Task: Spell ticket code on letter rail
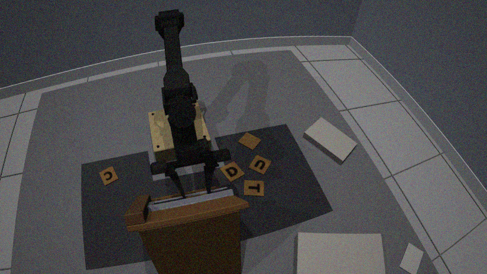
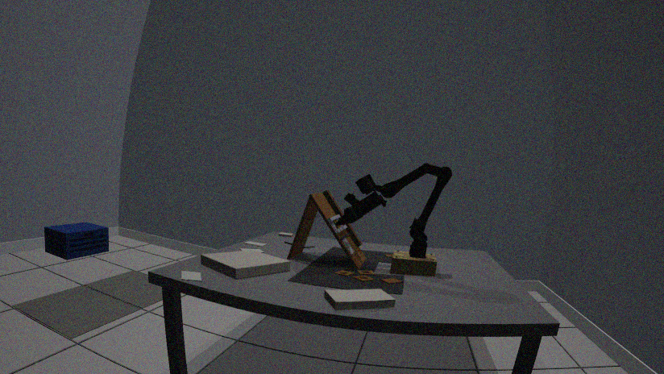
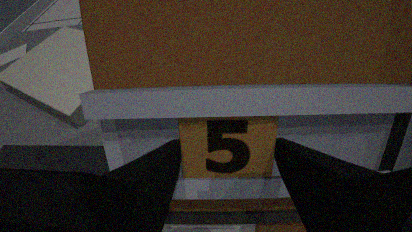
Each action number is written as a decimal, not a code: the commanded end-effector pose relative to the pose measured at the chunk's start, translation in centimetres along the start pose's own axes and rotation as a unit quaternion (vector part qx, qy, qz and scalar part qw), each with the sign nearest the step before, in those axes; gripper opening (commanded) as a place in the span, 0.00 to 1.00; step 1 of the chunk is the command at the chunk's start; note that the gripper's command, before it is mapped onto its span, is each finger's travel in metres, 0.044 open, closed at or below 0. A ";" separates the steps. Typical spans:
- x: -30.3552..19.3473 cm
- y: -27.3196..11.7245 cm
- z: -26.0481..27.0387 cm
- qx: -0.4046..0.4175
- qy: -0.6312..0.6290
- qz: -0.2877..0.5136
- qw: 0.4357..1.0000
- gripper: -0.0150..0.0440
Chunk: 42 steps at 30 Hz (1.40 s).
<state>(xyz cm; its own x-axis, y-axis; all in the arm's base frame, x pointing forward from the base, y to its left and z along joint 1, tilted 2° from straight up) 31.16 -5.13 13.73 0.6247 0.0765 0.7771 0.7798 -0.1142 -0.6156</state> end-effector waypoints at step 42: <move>-0.3 0.0 -2.3 0.001 -0.003 -0.001 1.000 0.25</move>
<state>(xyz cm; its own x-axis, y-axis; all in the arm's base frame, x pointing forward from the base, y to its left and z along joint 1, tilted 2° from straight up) 30.90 -7.29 13.78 0.6238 0.0785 0.7776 0.7805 -0.1158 -0.6144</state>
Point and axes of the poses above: the point midway between the two fingers, 35 mm back from their tips, its own y axis out along the fingers, its own z axis across the jaws, x = y × z, the point moved 2 cm from there along -y, back along the fingers, and after that the axes turned 8 degrees about -y, right-handed, at the moved point
